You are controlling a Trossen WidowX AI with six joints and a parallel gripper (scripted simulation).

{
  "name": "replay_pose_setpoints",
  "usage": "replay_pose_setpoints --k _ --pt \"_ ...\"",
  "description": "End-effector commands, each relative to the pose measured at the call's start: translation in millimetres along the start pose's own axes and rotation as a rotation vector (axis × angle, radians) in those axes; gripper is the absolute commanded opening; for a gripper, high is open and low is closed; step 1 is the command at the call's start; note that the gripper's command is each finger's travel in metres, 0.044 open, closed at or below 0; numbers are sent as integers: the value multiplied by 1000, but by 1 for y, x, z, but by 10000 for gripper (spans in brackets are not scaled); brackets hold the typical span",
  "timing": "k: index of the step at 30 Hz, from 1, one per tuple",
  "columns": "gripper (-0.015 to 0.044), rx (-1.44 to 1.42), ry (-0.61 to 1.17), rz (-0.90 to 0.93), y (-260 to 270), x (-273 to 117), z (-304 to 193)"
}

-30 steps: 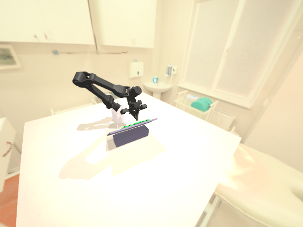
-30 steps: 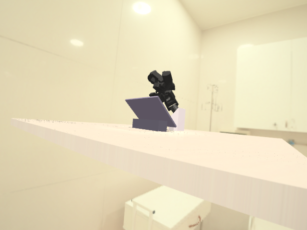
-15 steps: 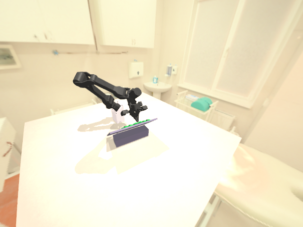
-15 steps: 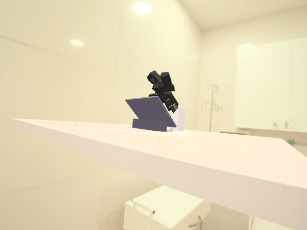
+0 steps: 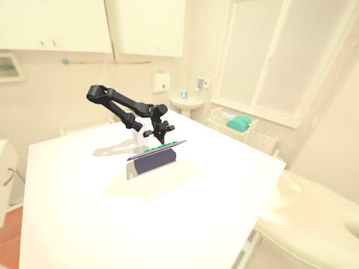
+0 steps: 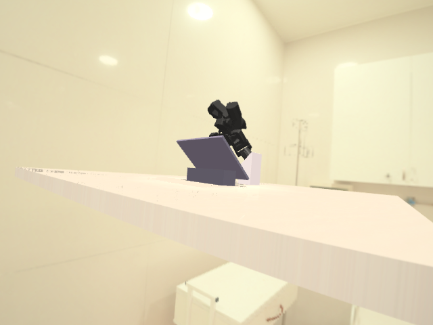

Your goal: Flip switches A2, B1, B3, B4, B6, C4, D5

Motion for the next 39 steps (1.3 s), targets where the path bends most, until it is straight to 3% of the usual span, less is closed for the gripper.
replay_pose_setpoints --k 1,36,39 --pt "0 -6 0 3 0 0 0" --pt "0 -6 0 3 0 5 0" --pt "0 0 1 8 4 -8 0"
Point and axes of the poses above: the point midway between the two fingers, 35 mm back from their tips, its own x axis out along the fingers, its own y axis across the jaws, z = x × y, the point moved 1 cm from there along -x, back along the fingers, and after that the axes turned 8 degrees about -x, right-handed, at the moved point
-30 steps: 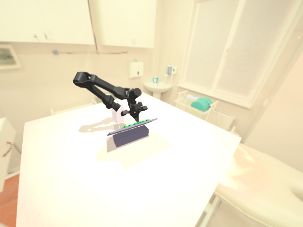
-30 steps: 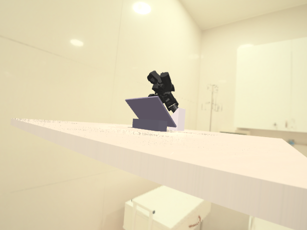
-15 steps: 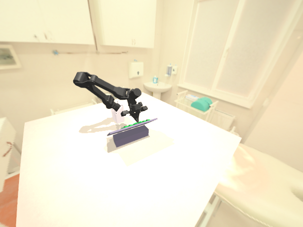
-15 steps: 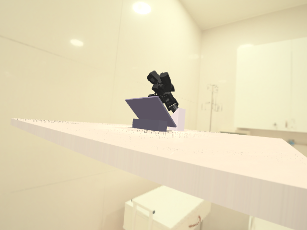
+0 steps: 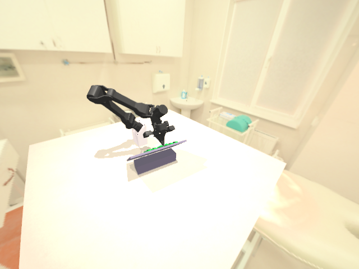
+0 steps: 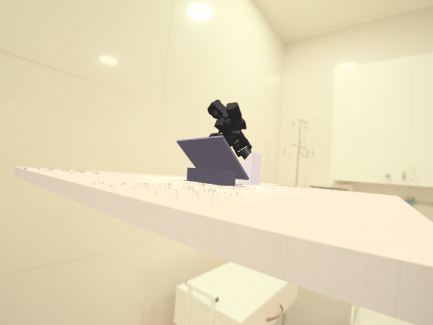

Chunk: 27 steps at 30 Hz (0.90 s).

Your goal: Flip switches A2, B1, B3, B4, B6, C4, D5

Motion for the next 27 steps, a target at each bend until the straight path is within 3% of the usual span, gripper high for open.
replay_pose_setpoints --k 1,7,21,27 --pt "0 9 -10 8 4 -19 2" --pt "0 4 -34 0 1 -62 -1" --pt "0 2 -32 0 -32 -60 -5" --pt "0 2 -9 1 -33 -27 -3"
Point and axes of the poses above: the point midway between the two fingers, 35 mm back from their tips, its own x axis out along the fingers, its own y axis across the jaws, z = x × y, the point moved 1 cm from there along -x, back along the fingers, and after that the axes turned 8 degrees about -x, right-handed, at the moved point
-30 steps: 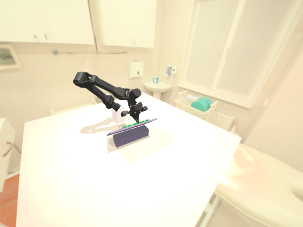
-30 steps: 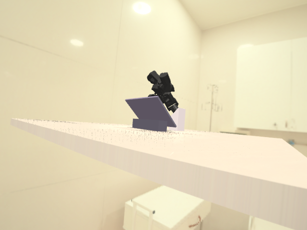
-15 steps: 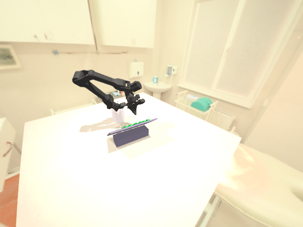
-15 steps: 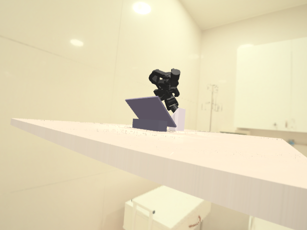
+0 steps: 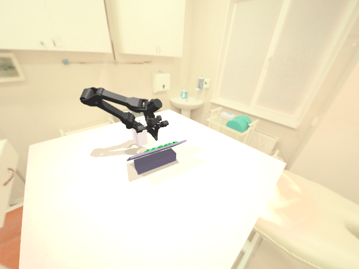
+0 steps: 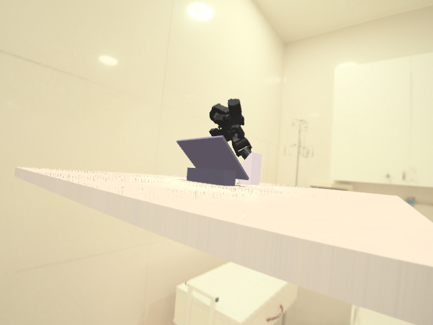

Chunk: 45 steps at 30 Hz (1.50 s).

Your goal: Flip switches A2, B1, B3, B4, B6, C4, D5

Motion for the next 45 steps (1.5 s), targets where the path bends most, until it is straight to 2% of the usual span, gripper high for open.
replay_pose_setpoints --k 1,22,45 --pt "0 -11 6 0 -2 11 -1" --pt "0 -11 5 -2 -2 35 -1" --pt "0 -11 5 -2 -2 36 -1"
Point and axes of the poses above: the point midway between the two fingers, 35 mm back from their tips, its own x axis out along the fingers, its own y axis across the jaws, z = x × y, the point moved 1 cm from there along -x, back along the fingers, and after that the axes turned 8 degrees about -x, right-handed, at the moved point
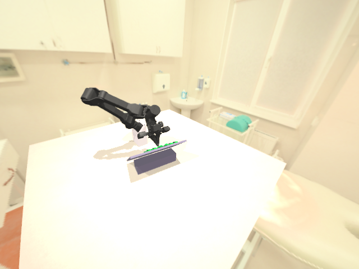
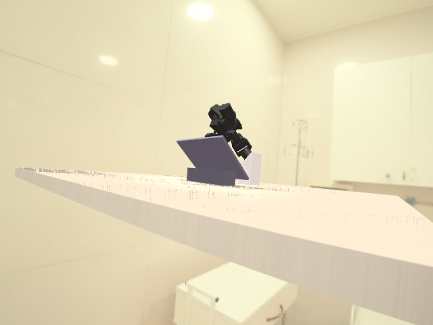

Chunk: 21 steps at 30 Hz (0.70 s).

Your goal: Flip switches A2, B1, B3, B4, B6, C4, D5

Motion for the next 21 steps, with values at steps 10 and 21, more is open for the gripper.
replay_pose_setpoints --k 10,21 --pt "0 -6 -1 3 0 2 0" --pt "0 -6 -1 3 0 3 0"
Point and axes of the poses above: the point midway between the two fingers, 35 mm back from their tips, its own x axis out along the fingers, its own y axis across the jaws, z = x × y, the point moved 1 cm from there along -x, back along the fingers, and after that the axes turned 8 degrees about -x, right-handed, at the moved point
